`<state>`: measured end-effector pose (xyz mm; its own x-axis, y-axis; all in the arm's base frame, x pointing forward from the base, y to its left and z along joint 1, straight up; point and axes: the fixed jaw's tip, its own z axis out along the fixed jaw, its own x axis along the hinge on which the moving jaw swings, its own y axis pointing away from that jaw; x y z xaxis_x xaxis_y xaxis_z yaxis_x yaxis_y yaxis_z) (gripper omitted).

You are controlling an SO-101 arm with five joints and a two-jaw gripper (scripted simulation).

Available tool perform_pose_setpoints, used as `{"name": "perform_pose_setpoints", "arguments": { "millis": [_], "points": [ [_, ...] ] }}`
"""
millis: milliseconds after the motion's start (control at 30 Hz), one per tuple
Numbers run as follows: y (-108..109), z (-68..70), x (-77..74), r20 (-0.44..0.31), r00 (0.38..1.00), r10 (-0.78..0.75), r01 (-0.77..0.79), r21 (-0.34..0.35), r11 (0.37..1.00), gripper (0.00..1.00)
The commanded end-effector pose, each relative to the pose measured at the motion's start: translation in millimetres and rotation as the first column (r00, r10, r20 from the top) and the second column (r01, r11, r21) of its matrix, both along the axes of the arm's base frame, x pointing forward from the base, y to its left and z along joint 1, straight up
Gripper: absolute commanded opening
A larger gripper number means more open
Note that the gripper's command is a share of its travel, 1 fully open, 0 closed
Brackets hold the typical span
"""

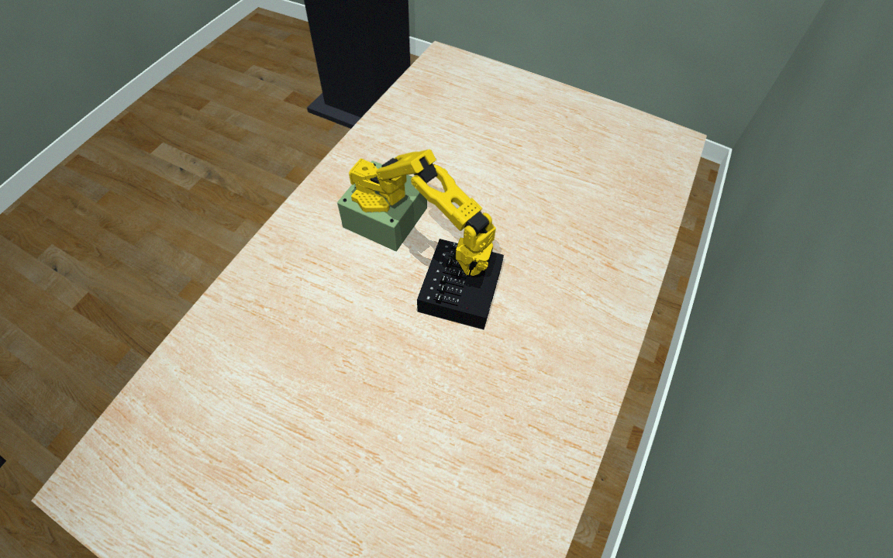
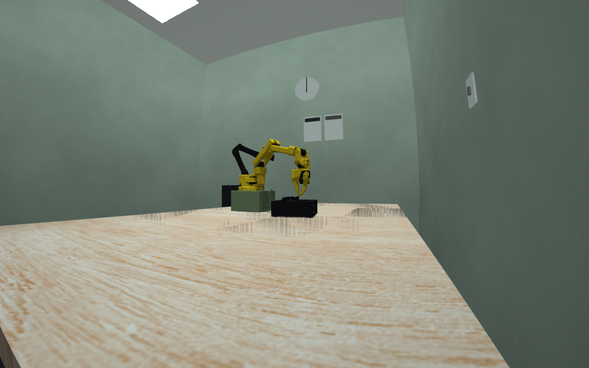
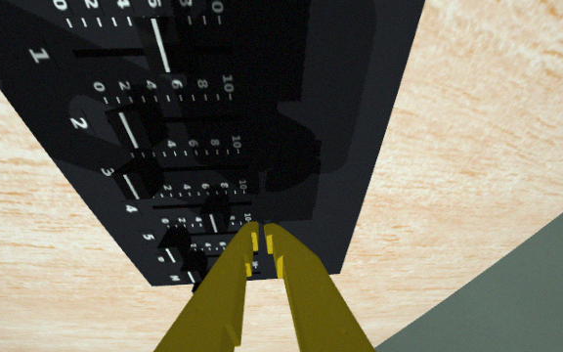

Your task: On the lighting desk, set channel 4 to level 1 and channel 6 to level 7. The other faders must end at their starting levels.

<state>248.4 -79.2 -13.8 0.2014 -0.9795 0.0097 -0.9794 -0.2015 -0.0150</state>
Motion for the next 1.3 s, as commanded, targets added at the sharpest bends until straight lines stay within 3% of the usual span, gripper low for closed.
{"name": "perform_pose_setpoints", "arguments": {
  "millis": [0,800,1267],
  "points": [
    [1.9,-0.7,-0.3,-0.012,1.0,0.0,0.0,0.005,1.0,0.0],
    [1.9,-1.0,-0.3,-0.012,1.0,0.0,0.0,0.005,1.0,0.0],
    [1.8,-9.7,-0.1,-0.012,1.0,0.0,0.0,0.005,1.0,0.0]
  ]
}}
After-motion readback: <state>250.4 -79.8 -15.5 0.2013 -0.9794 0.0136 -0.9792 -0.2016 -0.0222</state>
